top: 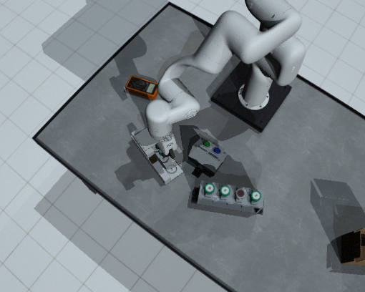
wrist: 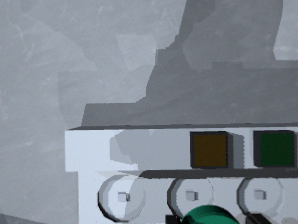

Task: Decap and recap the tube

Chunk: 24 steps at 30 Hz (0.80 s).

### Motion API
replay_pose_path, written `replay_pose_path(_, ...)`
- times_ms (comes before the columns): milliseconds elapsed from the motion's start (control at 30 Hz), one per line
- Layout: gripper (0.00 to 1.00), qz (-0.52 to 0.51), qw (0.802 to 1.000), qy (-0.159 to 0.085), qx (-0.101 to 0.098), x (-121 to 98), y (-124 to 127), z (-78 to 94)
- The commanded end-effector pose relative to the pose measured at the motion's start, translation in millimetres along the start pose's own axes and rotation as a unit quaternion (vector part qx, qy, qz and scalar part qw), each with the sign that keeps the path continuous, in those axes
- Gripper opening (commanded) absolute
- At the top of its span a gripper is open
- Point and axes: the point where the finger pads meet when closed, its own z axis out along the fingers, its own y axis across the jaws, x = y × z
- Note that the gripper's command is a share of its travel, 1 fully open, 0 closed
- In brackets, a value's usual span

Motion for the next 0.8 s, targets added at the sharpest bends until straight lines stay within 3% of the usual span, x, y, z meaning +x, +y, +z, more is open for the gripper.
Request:
replay_pose_path(0, 0.0, 0.0, 1.0, 0.004, -0.001, 3.9, 0.1, 18.6)
replay_pose_path(267, 0.0, 0.0, 1.0, 0.004, -0.001, 4.4, 0.2, 56.7)
replay_pose_path(767, 0.0, 0.0, 1.0, 0.004, -0.001, 4.2, 0.2, 58.2)
